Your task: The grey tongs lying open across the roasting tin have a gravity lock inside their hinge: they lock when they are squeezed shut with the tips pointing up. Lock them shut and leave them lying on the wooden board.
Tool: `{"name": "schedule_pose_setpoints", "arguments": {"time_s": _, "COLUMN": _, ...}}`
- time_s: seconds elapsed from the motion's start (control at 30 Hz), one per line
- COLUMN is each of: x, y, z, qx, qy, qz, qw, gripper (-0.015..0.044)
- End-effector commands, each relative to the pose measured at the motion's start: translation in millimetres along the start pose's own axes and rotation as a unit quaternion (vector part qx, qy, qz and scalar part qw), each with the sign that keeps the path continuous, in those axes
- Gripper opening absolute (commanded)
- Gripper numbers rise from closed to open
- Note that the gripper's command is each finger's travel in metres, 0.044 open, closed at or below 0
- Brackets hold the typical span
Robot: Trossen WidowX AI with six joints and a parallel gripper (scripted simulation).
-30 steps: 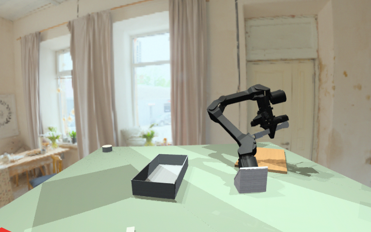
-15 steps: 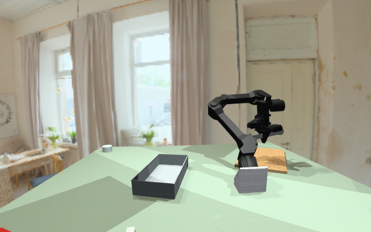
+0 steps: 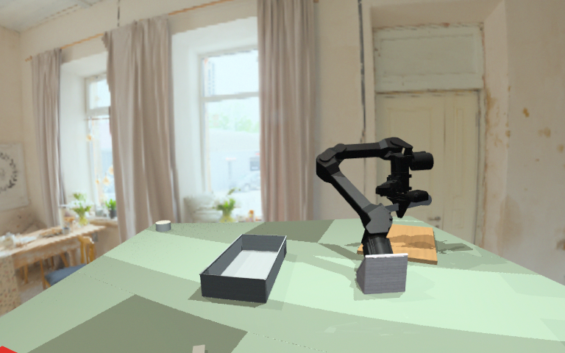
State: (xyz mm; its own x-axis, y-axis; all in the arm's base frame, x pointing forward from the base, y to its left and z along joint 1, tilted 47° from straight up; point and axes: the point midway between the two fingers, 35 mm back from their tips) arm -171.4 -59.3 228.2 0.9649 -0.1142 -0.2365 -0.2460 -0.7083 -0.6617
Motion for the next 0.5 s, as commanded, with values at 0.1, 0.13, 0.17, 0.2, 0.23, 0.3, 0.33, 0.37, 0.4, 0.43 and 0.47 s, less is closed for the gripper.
{"name": "schedule_pose_setpoints", "arguments": {"time_s": 0.1, "x": 5.9, "y": -9.3, "z": -1.6, "qx": -0.013, "qy": 0.015, "qz": 0.061, "qw": 0.998, "gripper": -0.015}}
{"name": "schedule_pose_setpoints", "arguments": {"time_s": 0.13, "x": 6.7, "y": -10.5, "z": -1.7, "qx": -0.015, "qy": 0.016, "qz": 0.071, "qw": 0.997, "gripper": -0.015}}
{"name": "schedule_pose_setpoints", "arguments": {"time_s": 0.17, "x": 7.5, "y": -11.8, "z": -1.8, "qx": -0.016, "qy": 0.018, "qz": 0.081, "qw": 0.996, "gripper": -0.015}}
{"name": "schedule_pose_setpoints", "arguments": {"time_s": 0.2, "x": 8.2, "y": -13.0, "z": -1.9, "qx": -0.018, "qy": 0.02, "qz": 0.091, "qw": 0.996, "gripper": -0.015}}
{"name": "schedule_pose_setpoints", "arguments": {"time_s": 0.23, "x": 8.8, "y": -14.1, "z": -1.4, "qx": -0.018, "qy": 0.021, "qz": 0.101, "qw": 0.995, "gripper": -0.015}}
{"name": "schedule_pose_setpoints", "arguments": {"time_s": 0.3, "x": 10.2, "y": -16.1, "z": -1.1, "qx": -0.019, "qy": 0.023, "qz": 0.12, "qw": 0.992, "gripper": -0.015}}
{"name": "schedule_pose_setpoints", "arguments": {"time_s": 0.33, "x": 10.9, "y": -17.1, "z": -1.3, "qx": -0.021, "qy": 0.024, "qz": 0.13, "qw": 0.991, "gripper": -0.015}}
{"name": "schedule_pose_setpoints", "arguments": {"time_s": 0.37, "x": 11.6, "y": -18.0, "z": -1.4, "qx": -0.022, "qy": 0.025, "qz": 0.14, "qw": 0.99, "gripper": -0.015}}
{"name": "schedule_pose_setpoints", "arguments": {"time_s": 0.4, "x": 12.5, "y": -18.8, "z": -1.0, "qx": -0.021, "qy": 0.027, "qz": 0.149, "qw": 0.988, "gripper": -0.015}}
{"name": "schedule_pose_setpoints", "arguments": {"time_s": 0.43, "x": 13.4, "y": -19.6, "z": -0.5, "qx": -0.02, "qy": 0.028, "qz": 0.158, "qw": 0.987, "gripper": -0.015}}
{"name": "schedule_pose_setpoints", "arguments": {"time_s": 0.47, "x": 14.0, "y": -20.4, "z": -0.7, "qx": -0.021, "qy": 0.029, "qz": 0.168, "qw": 0.985, "gripper": -0.015}}
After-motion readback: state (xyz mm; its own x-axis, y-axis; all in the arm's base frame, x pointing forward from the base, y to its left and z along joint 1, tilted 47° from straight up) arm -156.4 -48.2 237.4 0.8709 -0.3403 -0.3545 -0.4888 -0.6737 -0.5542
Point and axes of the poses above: the point midway between the two fingers, 35 mm back from their tips, its own y axis out along the fingers, its own z axis across the jaws, x = y × z, and after that the axes turned 5 degrees about y, right-handed
